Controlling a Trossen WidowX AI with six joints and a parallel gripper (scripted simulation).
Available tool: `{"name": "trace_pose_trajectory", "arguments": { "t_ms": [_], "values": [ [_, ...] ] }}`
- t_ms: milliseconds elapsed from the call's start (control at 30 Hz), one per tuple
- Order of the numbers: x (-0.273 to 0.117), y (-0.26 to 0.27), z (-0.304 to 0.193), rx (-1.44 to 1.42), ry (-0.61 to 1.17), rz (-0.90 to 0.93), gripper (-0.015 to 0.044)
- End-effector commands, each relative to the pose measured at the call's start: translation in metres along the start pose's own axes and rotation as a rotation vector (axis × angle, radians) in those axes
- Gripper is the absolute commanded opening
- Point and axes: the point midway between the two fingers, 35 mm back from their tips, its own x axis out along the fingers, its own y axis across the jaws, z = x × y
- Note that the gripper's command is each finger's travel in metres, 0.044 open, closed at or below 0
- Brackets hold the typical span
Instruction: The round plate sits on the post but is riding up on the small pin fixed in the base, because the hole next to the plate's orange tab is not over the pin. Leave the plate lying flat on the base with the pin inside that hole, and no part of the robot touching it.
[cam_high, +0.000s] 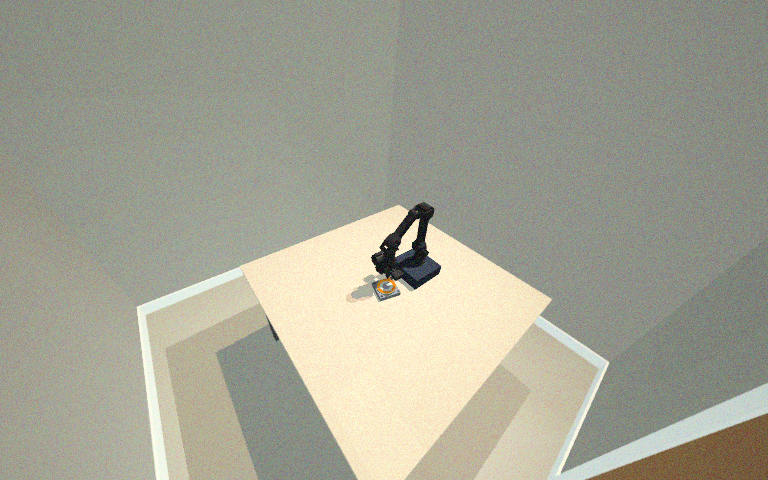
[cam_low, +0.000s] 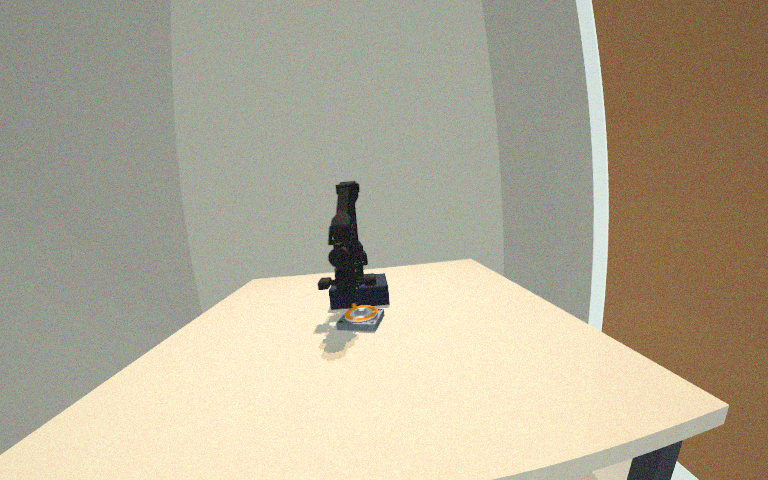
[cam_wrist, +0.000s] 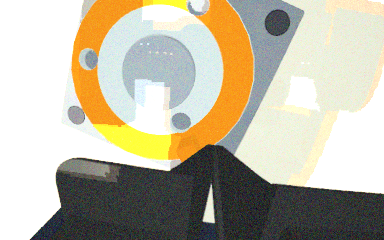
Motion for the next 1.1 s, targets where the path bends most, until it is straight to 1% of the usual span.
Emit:
{"name": "trace_pose_trajectory", "arguments": {
  "t_ms": [0,1067],
  "values": [
    [0.000,0.006,-0.004,0.003,0.000,0.003,0.0000],
    [-0.001,0.032,-0.013,0.003,0.001,0.006,0.0000]
  ]
}}
